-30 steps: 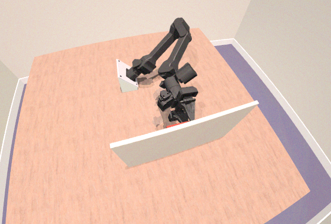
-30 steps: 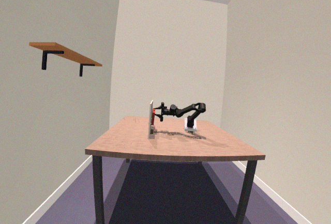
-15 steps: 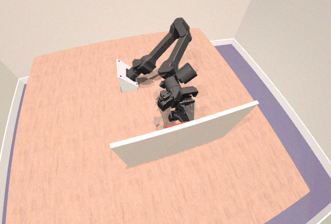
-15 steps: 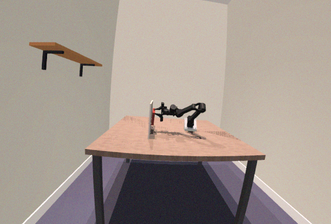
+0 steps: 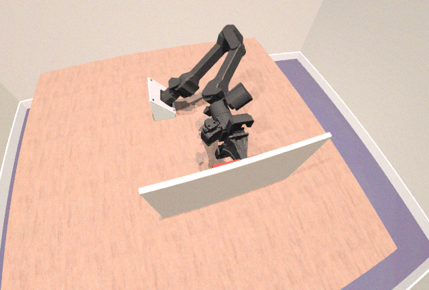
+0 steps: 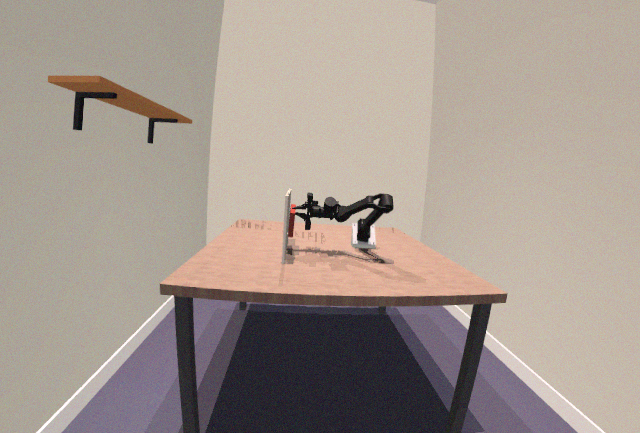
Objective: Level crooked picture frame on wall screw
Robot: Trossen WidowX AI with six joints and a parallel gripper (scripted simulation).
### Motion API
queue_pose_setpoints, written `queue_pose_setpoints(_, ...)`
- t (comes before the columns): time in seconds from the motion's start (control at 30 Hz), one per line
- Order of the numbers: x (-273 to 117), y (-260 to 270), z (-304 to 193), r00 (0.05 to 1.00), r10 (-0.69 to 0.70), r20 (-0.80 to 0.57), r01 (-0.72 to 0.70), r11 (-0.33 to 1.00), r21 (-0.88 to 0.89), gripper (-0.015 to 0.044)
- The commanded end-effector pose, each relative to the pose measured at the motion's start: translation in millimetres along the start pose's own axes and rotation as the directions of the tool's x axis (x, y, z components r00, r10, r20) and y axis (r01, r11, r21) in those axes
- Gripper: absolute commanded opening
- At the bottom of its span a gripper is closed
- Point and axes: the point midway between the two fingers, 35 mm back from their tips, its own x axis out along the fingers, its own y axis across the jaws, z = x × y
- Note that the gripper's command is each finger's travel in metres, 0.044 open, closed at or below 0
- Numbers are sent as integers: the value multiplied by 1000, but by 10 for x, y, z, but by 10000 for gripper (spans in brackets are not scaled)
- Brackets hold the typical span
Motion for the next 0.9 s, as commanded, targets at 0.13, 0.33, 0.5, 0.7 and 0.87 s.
queue_pose_setpoints(0.13,0,9,0,1000,1,1,-1,1000,-4,0)
queue_pose_setpoints(0.33,0,28,0,1000,1,1,-1,1000,-4,0)
queue_pose_setpoints(0.5,0,44,0,1000,1,1,-1,1000,-4,0)
queue_pose_setpoints(0.7,0,64,-1,1000,1,1,-1,1000,-5,0)
queue_pose_setpoints(0.87,1,81,-1,1000,1,1,-1,1000,-5,0)
